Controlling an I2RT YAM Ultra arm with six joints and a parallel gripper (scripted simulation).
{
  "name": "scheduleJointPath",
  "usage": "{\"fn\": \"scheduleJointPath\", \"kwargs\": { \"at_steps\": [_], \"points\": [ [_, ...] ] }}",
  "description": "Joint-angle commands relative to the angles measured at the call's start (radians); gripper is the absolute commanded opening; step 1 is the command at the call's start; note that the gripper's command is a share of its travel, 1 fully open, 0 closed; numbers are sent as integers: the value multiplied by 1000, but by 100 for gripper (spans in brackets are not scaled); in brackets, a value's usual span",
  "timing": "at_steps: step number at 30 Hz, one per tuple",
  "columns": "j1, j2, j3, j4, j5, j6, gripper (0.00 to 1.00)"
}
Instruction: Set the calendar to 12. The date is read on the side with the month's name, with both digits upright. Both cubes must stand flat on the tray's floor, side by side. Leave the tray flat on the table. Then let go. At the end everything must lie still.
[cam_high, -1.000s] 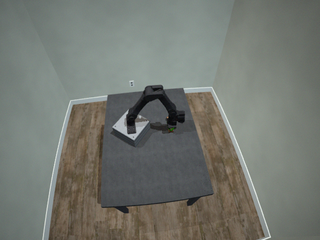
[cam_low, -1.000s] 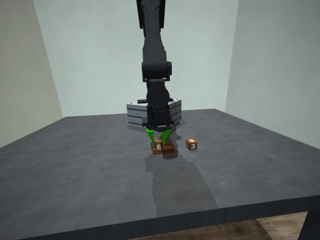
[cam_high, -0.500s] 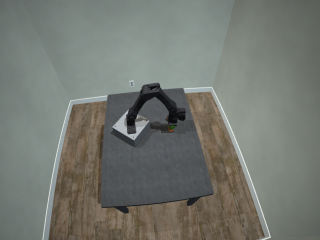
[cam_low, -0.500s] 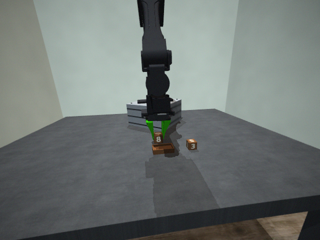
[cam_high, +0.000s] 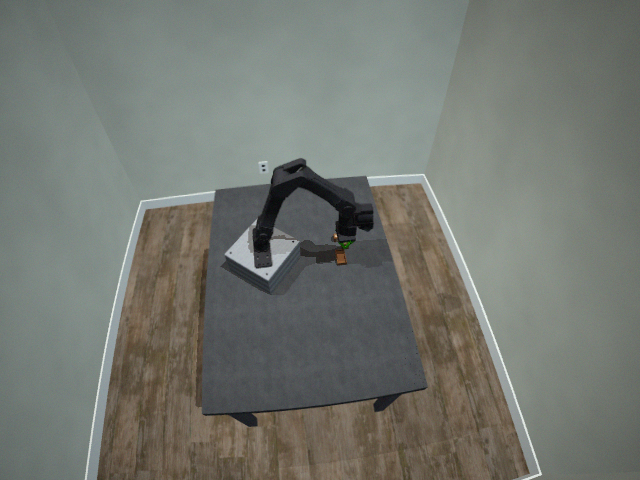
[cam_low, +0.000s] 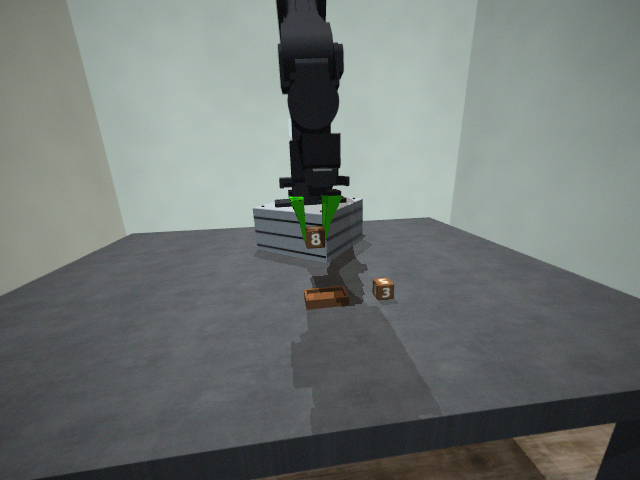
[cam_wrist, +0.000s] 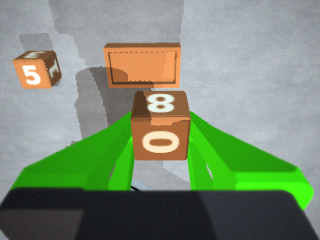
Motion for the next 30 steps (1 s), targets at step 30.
{"fn": "scheduleJointPath", "kwargs": {
  "at_steps": [30],
  "points": [
    [-98, 21, 34, -28, -3, -698, 26]
  ]
}}
